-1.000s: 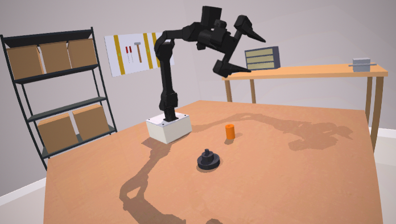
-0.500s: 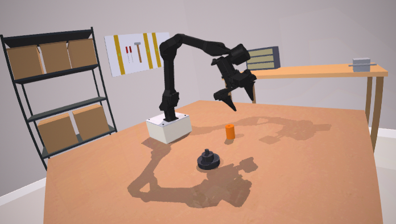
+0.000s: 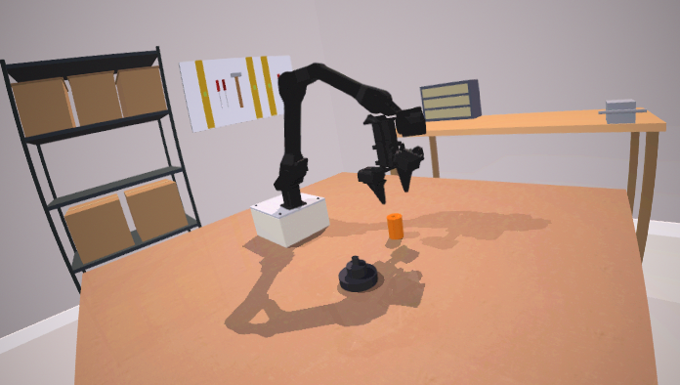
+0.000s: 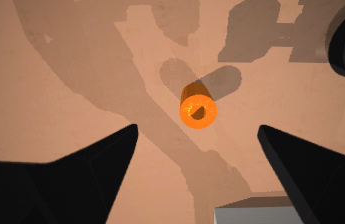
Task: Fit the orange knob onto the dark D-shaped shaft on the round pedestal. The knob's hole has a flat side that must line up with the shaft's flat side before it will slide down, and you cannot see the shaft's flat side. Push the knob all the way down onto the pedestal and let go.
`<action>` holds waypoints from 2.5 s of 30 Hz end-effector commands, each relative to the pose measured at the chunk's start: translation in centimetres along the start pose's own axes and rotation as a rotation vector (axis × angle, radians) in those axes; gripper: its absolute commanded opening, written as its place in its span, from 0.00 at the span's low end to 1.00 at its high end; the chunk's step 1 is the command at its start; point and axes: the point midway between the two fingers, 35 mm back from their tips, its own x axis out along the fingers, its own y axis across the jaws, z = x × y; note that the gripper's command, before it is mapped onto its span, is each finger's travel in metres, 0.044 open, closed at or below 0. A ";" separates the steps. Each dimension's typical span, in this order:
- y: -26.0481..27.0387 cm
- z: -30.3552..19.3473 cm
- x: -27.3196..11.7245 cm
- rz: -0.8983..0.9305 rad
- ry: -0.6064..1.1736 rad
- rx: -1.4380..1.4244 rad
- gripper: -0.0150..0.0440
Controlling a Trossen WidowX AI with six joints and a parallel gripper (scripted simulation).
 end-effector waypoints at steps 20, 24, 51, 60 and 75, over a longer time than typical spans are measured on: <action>-0.4 -0.7 4.9 -0.018 0.025 -0.006 1.00; -0.4 -0.7 5.6 -0.018 0.025 -0.006 1.00; -0.6 -0.9 9.9 -0.018 0.025 -0.006 1.00; -0.6 -1.0 10.3 -0.018 0.025 -0.006 0.78; -0.6 -0.9 9.8 -0.018 0.025 -0.006 0.38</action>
